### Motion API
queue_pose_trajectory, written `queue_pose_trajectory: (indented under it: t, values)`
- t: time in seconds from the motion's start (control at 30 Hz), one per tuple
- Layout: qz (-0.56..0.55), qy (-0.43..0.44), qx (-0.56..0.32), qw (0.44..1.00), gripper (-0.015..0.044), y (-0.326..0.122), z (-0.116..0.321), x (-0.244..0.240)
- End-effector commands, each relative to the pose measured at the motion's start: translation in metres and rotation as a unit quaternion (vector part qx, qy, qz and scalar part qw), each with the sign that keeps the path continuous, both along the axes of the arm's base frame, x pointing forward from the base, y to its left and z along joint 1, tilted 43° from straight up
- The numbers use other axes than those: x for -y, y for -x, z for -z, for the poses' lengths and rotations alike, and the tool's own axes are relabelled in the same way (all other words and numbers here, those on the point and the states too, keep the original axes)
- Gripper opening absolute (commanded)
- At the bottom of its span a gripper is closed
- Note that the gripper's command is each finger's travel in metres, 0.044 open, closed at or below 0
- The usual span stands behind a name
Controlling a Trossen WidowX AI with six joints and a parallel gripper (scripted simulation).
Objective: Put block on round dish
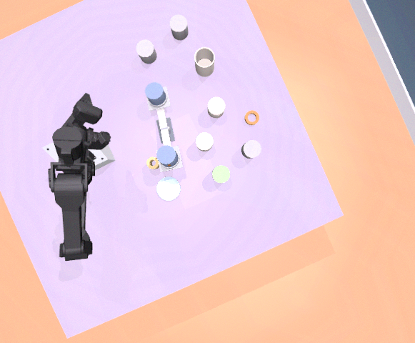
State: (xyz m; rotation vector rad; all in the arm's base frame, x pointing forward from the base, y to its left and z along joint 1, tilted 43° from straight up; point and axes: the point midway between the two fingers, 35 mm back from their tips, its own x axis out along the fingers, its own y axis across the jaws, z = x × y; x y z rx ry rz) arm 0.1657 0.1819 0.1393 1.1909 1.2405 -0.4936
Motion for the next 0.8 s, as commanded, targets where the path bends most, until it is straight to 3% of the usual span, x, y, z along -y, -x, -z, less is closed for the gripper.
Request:
queue_pose_trajectory:
  t: [0.0, 0.77]
  values:
    - [-0.011, 0.054, 0.006, 0.998, 0.044, -0.002, 0.013, 0.009]
    - [-0.123, 0.373, 0.038, 0.919, 0.044, -0.015, 0.052, 0.065]
